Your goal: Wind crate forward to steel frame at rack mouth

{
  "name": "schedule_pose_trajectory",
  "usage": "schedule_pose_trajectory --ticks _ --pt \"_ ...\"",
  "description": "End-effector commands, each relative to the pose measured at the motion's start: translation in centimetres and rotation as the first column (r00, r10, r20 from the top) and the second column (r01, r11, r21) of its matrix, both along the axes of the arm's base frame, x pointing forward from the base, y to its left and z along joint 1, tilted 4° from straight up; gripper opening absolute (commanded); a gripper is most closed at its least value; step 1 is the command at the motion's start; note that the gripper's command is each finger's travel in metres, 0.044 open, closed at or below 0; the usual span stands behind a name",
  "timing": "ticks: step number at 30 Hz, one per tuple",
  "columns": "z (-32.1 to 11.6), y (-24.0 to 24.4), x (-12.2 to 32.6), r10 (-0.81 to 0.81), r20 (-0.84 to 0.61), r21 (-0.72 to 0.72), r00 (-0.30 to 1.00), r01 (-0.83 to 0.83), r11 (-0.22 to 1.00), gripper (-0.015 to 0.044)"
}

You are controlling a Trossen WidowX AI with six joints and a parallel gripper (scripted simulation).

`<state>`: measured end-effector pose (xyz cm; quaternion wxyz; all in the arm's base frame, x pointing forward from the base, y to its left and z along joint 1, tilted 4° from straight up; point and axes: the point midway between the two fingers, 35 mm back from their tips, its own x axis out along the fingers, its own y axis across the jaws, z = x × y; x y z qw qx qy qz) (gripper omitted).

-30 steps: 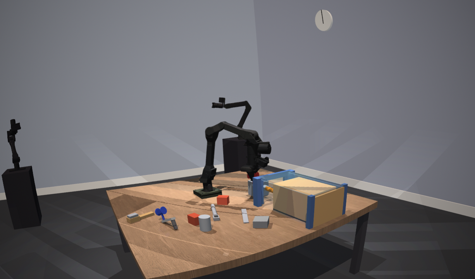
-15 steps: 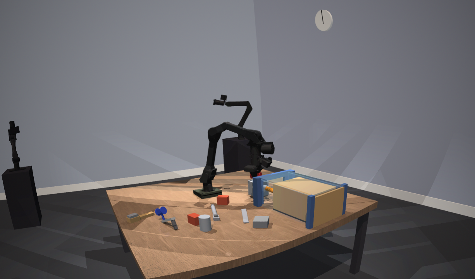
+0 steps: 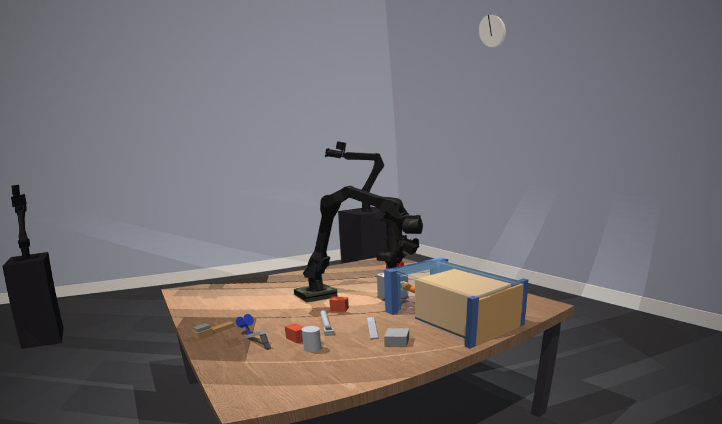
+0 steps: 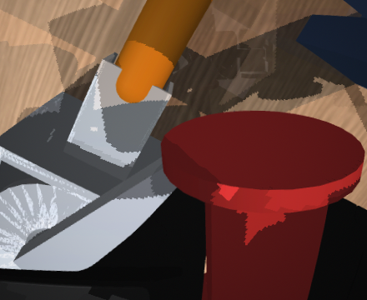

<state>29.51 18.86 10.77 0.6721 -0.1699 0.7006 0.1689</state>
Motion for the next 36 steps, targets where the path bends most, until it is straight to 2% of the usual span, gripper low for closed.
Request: schedule_pose_trajectory --ticks 1,36 --pt "-0.2 1.0 0.3 0.002 0.001 0.01 1.0 -0.002 1.0 0.0" --pt "-0.2 5.4 1.1 0.002 0.001 0.013 1.0 -0.002 1.0 0.0"
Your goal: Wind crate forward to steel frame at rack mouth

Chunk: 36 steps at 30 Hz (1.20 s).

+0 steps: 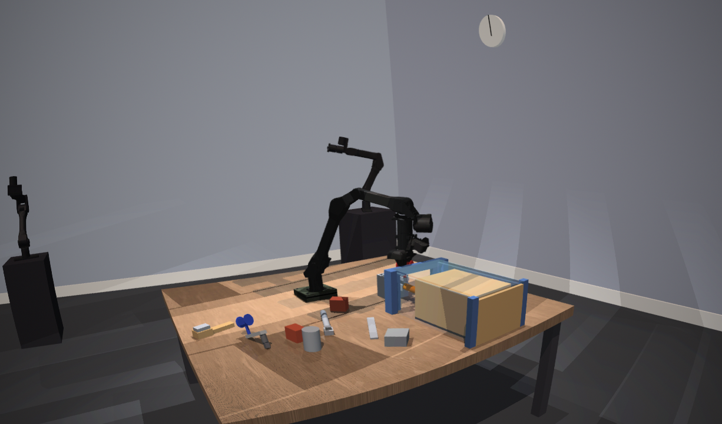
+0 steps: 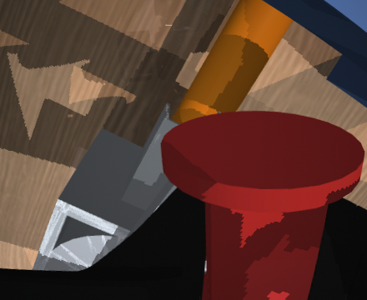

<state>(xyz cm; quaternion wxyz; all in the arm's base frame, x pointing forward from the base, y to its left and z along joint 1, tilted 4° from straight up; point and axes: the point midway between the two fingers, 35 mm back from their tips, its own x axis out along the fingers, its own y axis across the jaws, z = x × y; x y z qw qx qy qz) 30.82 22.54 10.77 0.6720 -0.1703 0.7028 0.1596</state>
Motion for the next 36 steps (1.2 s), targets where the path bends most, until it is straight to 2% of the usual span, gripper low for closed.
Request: schedule_pose_trajectory --ticks 1,36 --pt "-0.2 1.9 -0.2 0.015 0.001 0.028 1.0 -0.015 1.0 0.0" --pt "0.0 6.2 -1.4 0.015 0.0 0.032 1.0 -0.015 0.999 0.0"
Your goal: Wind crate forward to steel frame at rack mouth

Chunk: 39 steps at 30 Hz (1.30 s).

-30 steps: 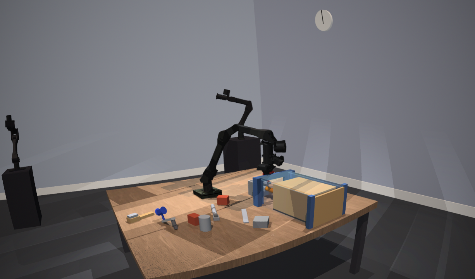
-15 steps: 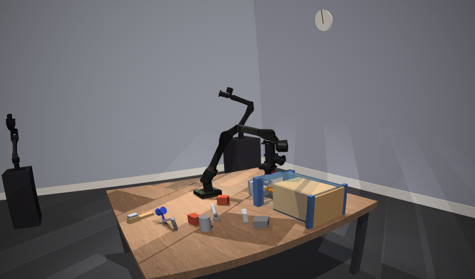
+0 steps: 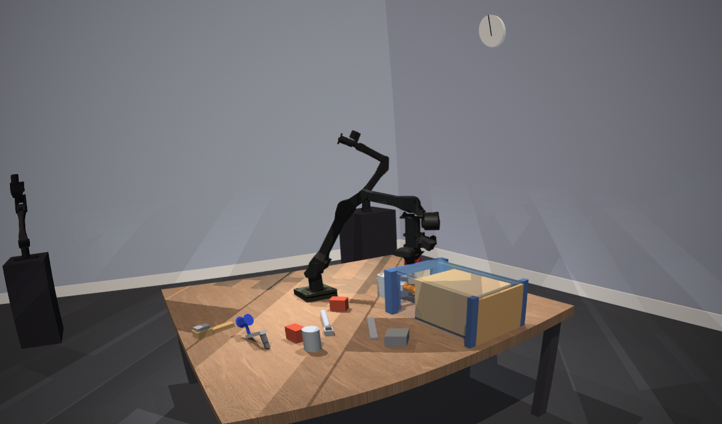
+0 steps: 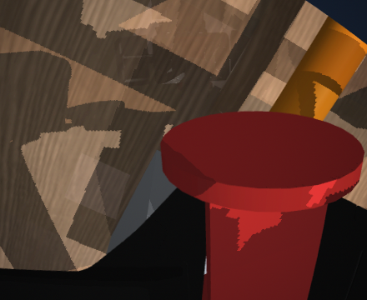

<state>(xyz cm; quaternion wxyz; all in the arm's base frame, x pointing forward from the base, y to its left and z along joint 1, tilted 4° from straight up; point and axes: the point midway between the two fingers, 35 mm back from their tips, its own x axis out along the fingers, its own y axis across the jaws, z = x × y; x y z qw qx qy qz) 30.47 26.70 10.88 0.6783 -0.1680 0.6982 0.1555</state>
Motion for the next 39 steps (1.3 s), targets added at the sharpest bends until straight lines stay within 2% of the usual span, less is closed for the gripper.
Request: schedule_pose_trajectory --ticks 1,39 --pt "-0.2 2.1 -1.1 0.025 -0.015 0.031 1.0 -0.024 0.999 0.0" --pt "0.0 5.7 -4.4 0.025 -0.018 0.034 1.0 -0.024 0.999 0.0"
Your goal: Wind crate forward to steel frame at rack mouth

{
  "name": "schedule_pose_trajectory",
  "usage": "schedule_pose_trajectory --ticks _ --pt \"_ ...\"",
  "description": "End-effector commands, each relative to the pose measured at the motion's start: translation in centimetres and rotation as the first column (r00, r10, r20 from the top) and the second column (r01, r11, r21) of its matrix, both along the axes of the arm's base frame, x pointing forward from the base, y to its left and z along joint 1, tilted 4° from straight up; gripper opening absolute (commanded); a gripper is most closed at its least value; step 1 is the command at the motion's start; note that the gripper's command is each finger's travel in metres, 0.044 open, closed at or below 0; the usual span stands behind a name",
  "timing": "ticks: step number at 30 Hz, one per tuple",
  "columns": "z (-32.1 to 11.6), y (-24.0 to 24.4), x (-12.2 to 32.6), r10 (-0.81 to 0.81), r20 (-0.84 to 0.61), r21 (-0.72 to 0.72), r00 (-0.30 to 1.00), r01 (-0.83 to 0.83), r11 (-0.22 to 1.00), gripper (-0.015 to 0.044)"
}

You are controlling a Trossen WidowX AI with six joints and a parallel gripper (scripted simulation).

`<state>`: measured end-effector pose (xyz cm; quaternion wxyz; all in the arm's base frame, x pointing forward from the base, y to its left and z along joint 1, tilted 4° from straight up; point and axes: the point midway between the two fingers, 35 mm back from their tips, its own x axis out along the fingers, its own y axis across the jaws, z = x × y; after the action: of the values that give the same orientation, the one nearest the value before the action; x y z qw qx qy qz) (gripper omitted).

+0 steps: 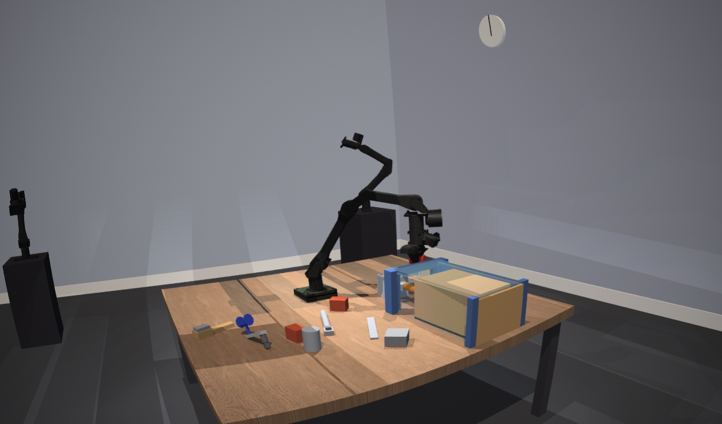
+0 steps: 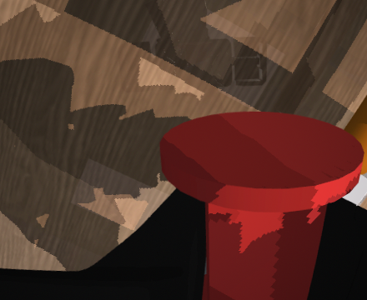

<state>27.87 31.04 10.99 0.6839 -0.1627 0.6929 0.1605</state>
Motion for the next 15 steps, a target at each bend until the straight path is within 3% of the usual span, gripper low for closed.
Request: schedule_pose_trajectory --ticks 1,15 --pt "-0.1 1.4 -1.9 0.026 -0.03 0.016 0.999 -0.025 1.0 0.0" --pt "0.0 2.2 -3.5 0.026 -0.031 0.017 0.999 -0.025 1.0 0.0"
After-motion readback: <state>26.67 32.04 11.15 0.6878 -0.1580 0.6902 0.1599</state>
